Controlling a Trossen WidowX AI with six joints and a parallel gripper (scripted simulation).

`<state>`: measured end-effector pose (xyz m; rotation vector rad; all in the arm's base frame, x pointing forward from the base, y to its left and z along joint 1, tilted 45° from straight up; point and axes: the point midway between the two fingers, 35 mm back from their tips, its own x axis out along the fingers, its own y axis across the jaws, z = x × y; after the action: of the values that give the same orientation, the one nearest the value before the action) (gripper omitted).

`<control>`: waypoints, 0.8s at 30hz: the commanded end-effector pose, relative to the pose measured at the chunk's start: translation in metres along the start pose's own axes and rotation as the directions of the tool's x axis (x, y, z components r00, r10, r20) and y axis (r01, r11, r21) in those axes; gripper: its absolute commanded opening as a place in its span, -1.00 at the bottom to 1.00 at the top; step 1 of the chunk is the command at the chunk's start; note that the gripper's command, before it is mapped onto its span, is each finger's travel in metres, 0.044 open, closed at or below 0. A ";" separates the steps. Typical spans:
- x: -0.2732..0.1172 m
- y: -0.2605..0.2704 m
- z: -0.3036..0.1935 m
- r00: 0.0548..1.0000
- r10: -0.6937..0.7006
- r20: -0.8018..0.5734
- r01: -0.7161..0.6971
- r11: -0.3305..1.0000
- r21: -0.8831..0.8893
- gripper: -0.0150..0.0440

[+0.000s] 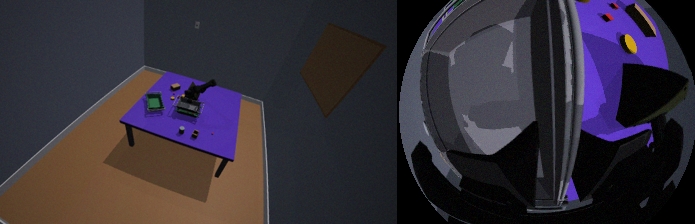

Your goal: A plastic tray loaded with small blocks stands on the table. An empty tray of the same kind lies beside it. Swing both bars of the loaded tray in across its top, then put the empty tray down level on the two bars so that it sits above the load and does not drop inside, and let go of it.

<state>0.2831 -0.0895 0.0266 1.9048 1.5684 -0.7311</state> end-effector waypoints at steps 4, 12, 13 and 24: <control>0.006 -0.003 -0.004 1.000 -0.022 -0.006 0.022 1.000 -0.010 -0.49; 0.006 -0.003 -0.004 1.000 -0.022 -0.006 0.022 1.000 -0.010 -0.14; 0.006 -0.003 -0.004 1.000 -0.022 -0.006 0.022 1.000 -0.010 -0.09; 0.006 -0.003 -0.004 1.000 -0.022 -0.006 0.022 1.000 -0.010 0.45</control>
<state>0.2821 -0.0828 0.0255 1.8853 1.5942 -0.7299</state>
